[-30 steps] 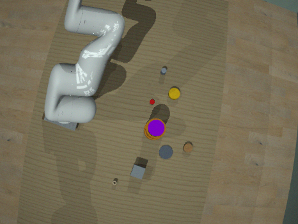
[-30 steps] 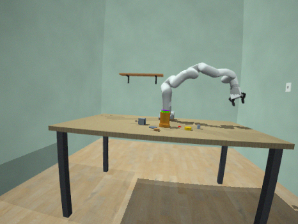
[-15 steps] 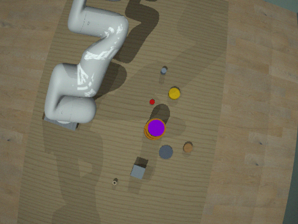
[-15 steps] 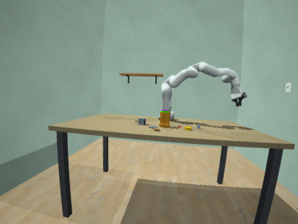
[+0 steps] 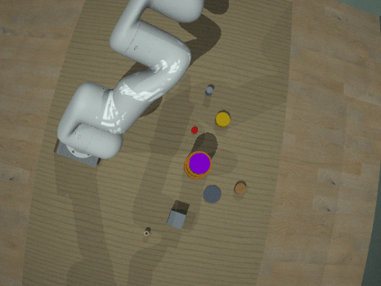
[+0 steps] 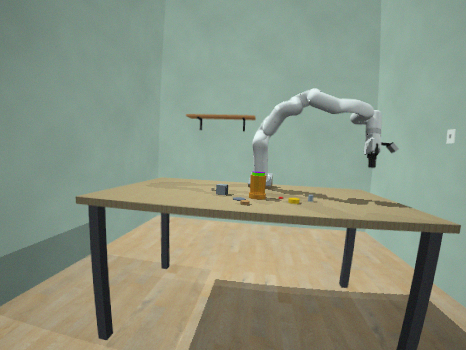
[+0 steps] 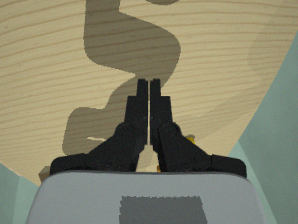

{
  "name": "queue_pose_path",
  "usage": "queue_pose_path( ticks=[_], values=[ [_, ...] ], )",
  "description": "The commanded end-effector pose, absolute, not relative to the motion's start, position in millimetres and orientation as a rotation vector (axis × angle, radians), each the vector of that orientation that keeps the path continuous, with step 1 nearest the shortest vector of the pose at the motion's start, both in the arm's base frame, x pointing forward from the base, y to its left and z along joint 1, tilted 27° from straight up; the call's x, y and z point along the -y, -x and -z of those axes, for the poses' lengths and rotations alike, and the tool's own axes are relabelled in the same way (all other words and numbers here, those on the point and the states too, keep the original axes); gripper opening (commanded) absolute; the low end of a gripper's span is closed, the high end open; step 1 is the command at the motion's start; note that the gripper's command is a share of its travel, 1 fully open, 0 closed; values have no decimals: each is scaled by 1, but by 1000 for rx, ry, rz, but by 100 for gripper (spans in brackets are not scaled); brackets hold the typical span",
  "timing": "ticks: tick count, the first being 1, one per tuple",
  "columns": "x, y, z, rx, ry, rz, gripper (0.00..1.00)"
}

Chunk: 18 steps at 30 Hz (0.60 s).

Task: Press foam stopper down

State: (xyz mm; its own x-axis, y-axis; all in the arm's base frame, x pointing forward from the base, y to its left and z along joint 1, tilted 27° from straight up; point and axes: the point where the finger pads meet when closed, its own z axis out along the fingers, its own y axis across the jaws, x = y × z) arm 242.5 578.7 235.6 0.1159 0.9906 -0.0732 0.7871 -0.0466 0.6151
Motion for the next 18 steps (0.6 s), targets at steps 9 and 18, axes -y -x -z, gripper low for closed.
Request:
queue_pose_path(
  ticks=[9, 18],
  values=[
    [-483, -324, -283, -1348, -2315, -571, 0],
    [-381, -370, -312, -822, -2671, -588, 0]
  ],
)
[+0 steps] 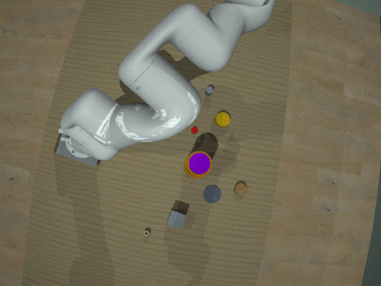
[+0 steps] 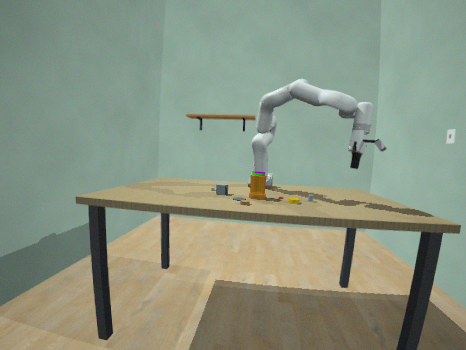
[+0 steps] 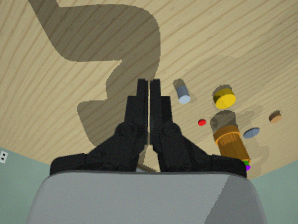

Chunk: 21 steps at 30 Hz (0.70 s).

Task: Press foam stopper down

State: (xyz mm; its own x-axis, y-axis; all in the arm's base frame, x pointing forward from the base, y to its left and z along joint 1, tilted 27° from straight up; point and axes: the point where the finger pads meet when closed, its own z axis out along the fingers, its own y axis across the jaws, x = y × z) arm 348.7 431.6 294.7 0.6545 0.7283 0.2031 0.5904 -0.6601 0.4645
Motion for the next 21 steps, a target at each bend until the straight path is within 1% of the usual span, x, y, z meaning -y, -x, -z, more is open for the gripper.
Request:
queue_pose_path(
  ticks=[1, 2, 5, 6, 8, 9, 10, 12, 13, 14, 18, 20, 21],
  values=[
    [-375, -373, -314, -822, -2671, -588, 0],
    [-360, -374, -316, -661, -2745, -588, 0],
    [-337, -382, -322, -615, -2768, -594, 0],
    [-319, -382, -323, -443, -2831, -594, 0],
    [-319, -382, -323, -443, -2831, -594, 0],
    [-299, -387, -328, -397, -2849, -599, 0],
    [-280, -387, -329, -224, -2896, -599, 0],
    [-263, -389, -332, -169, -2913, -604, 0],
    [-263, -389, -332, -169, -2913, -604, 0],
    [-242, -388, -333, 0, -2944, -603, 0],
    [-201, -385, -335, 250, -2978, -610, 0],
    [-195, -385, -336, 300, -2984, -614, 0],
    [-170, -380, -335, 456, -2987, -611, 0]
  ],
)
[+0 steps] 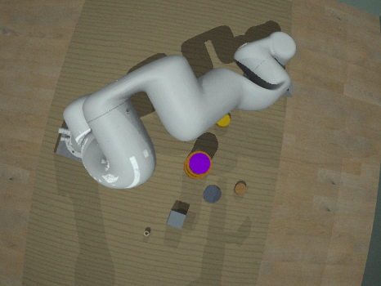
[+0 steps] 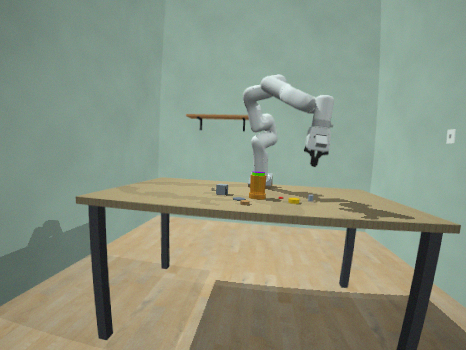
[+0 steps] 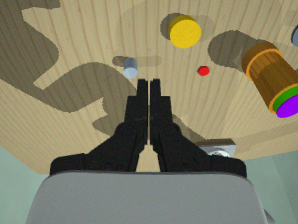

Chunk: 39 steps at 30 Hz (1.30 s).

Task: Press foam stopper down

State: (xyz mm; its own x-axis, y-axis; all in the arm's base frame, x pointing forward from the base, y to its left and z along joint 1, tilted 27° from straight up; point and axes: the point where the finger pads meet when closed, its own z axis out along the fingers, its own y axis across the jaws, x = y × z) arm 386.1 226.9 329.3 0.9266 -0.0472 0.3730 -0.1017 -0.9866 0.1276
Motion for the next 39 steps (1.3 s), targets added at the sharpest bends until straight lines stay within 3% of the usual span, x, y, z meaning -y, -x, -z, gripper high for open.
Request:
queue_pose_path(
  ticks=[1, 27, 39],
  values=[
    [-164, -380, -336, 519, -2990, -617, 0],
    [-2, -307, -295, 2189, -2495, -640, 0],
    [15, -296, -284, 2434, -2323, -643, 0]
  ],
)
